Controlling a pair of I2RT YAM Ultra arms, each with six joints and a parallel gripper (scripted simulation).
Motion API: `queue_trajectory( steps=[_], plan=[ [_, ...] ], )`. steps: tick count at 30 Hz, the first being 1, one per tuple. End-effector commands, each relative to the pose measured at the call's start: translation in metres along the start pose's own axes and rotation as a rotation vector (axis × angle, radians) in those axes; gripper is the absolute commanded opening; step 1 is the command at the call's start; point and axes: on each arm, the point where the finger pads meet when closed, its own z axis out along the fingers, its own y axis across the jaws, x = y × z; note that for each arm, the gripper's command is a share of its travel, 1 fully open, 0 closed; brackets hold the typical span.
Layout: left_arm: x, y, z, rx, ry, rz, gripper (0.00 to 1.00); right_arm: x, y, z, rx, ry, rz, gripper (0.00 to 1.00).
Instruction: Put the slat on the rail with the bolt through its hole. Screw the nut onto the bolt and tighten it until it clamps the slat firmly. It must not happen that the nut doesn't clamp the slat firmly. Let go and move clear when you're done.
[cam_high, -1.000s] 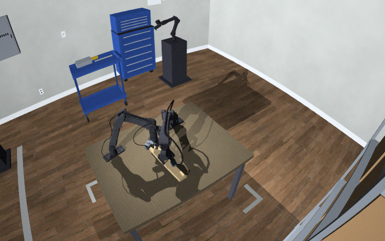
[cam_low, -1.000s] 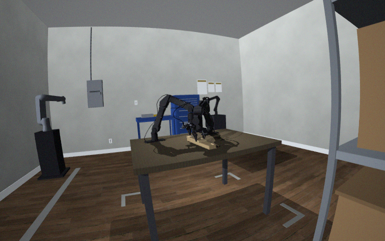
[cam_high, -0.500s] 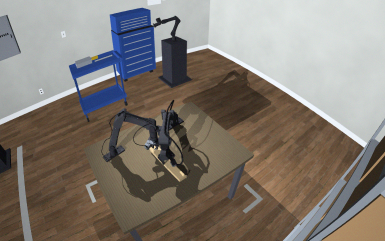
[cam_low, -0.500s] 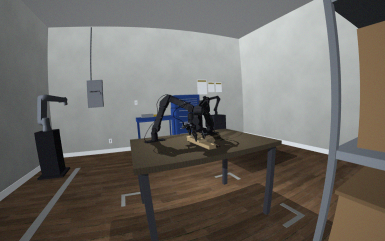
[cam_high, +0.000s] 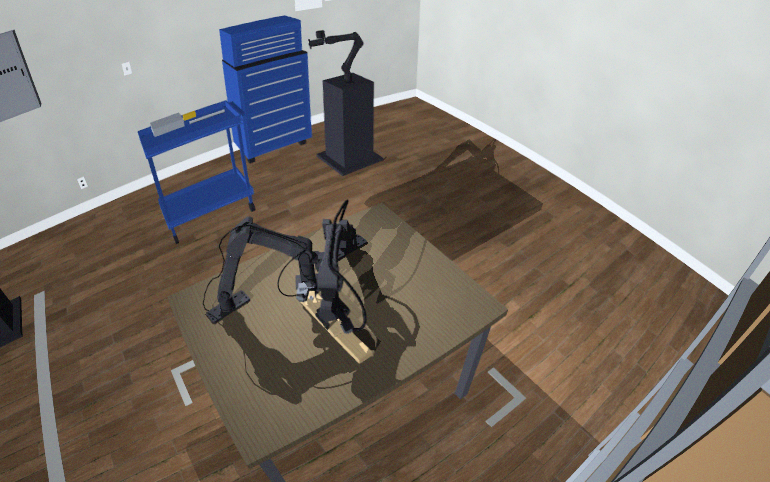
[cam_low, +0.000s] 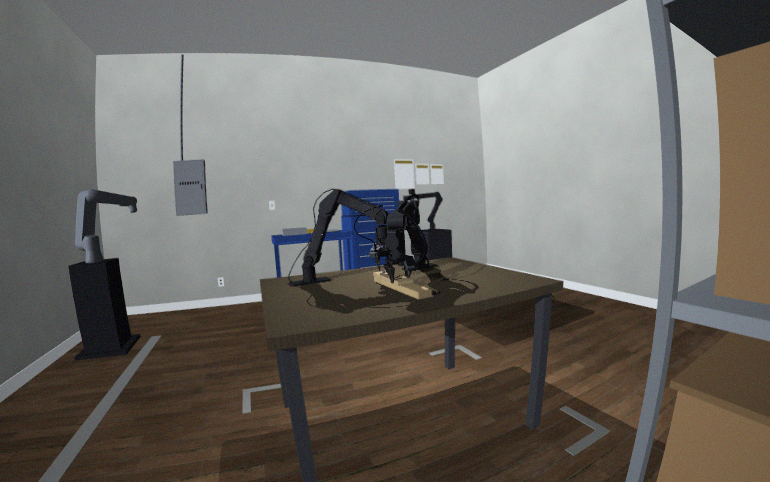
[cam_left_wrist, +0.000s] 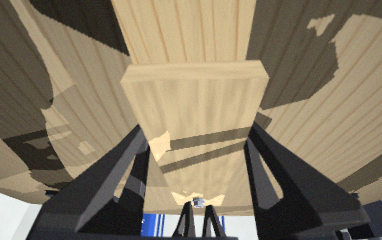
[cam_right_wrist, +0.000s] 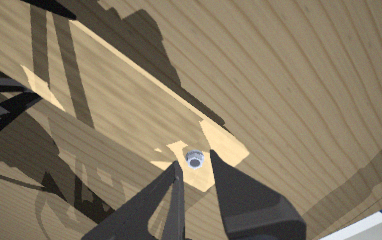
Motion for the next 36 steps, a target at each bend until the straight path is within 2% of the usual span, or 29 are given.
queue_trajectory(
  steps=[1, 4, 5, 19, 21, 22, 36],
  plan=[
    [-0.0015, -0.0013, -0.0062, 0.01, -0.012, 0.0, 0.72, -0.0003, 0.002, -0.0052, -0.013, -0.002, -0.279, 0.34],
    [-0.0015, -0.0013, -0.0062, 0.01, -0.012, 0.0, 0.72, -0.0003, 0.002, -0.0052, -0.013, -0.003, -0.326, 0.34],
    [-0.0015, -0.0013, -0.0062, 0.01, -0.012, 0.0, 0.72, -0.0003, 0.0021, -0.0053, -0.013, -0.003, -0.444, 0.34],
    [-0.0015, -0.0013, -0.0062, 0.01, -0.012, 0.0, 0.72, -0.0003, 0.0022, -0.0065, -0.012, -0.008, -1.101, 0.34],
    [-0.0015, -0.0013, -0.0062, 0.01, -0.012, 0.0, 0.72, -0.0003, 0.0022, -0.0065, -0.012, -0.008, -1.101, 0.34],
    [-0.0015, -0.0013, -0.0062, 0.01, -0.012, 0.0, 0.72, -0.0003, 0.0022, -0.0066, -0.012, -0.009, -1.219, 0.34],
    [-0.0015, -0.0013, -0.0062, 0.01, -0.012, 0.0, 0.72, -0.0004, 0.0023, -0.0078, -0.01, -0.013, -1.877, 0.34]
  ],
)
